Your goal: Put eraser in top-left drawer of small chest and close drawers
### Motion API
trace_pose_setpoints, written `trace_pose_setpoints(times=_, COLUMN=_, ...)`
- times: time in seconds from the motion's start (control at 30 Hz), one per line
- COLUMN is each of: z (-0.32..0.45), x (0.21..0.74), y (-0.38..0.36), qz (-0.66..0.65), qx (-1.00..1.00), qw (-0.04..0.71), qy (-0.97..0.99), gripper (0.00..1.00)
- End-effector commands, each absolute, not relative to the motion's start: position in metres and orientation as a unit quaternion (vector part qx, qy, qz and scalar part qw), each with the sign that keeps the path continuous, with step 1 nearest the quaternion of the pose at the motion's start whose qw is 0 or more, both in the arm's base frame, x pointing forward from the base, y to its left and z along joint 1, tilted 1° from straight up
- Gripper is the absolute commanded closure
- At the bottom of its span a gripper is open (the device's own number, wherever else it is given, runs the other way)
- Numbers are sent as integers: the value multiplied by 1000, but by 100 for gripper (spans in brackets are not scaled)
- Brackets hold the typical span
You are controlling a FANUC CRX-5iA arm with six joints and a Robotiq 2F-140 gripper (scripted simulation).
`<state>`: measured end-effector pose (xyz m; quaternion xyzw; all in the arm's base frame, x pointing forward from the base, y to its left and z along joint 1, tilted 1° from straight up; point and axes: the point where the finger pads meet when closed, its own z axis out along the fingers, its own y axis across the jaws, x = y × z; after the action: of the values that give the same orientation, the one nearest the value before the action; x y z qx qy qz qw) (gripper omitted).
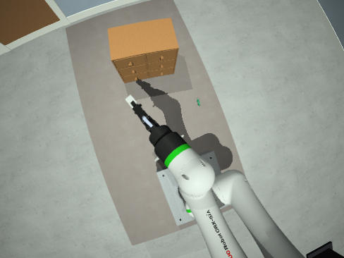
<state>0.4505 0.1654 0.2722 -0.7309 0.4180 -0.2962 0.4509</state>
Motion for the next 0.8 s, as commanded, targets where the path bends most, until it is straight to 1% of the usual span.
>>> trace_pose_setpoints(times=0.0, z=276, x=440, y=162, qz=-246, qx=-819, qw=379, qy=354, gripper=100)
trace_pose_setpoints(times=0.2, z=276, x=440, y=162, qz=-278, qx=-854, qw=340, qy=280, gripper=100)
trace_pose_setpoints(times=0.27, z=276, x=440, y=162, qz=-278, qx=-854, qw=340, qy=280, gripper=100)
trace_pose_setpoints(times=0.3, z=276, x=440, y=162, qz=-286, qx=-867, qw=322, qy=250, gripper=100)
trace_pose_setpoints(times=0.4, z=276, x=440, y=162, qz=-289, qx=-877, qw=307, qy=230, gripper=100)
trace_pose_setpoints(times=0.77, z=276, x=440, y=162, qz=-236, qx=-937, qw=216, qy=140, gripper=100)
